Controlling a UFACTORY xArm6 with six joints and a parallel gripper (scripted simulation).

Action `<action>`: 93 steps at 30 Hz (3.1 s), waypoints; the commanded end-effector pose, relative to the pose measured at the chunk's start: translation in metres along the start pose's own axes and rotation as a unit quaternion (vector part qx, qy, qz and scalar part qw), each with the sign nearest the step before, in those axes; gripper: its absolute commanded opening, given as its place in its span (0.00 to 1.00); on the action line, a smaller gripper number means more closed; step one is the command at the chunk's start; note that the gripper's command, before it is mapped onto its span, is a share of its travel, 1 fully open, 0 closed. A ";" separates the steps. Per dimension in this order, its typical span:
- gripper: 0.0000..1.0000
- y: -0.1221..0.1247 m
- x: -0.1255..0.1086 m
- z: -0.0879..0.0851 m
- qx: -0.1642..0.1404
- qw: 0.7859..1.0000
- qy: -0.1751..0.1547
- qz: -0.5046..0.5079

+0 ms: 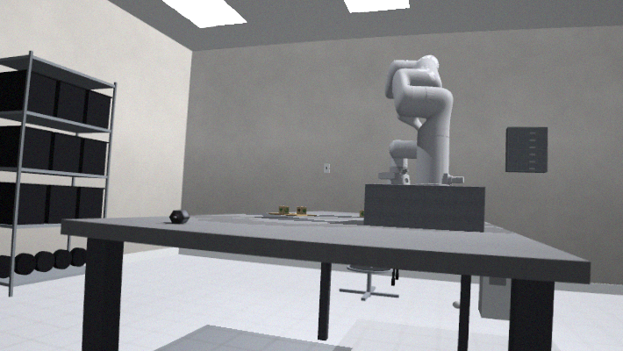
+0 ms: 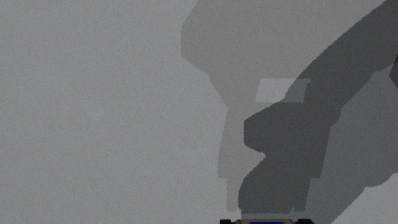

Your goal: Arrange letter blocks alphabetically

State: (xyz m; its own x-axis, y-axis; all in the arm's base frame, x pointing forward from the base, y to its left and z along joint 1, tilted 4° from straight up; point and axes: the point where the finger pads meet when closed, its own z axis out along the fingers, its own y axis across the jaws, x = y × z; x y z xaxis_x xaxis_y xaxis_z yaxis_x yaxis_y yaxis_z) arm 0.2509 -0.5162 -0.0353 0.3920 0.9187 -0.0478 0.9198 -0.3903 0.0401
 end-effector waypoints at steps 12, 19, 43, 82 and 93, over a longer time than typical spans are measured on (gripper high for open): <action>0.28 0.001 -0.001 -0.080 -0.002 1.000 -0.002 0.000; 0.28 0.001 -0.001 -0.082 -0.002 1.000 -0.002 0.000; 0.28 0.143 0.206 -0.082 -0.001 1.000 0.001 -0.023; 0.28 0.185 0.425 -0.075 -0.003 0.999 0.000 -0.041; 0.28 0.186 0.425 -0.035 -0.003 0.999 0.000 -0.041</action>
State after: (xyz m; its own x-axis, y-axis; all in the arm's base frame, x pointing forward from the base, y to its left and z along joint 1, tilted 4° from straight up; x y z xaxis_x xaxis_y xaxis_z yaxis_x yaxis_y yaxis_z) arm 0.5852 -0.1951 -0.0028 0.3157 0.9475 -0.0519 0.9487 -0.3140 0.0372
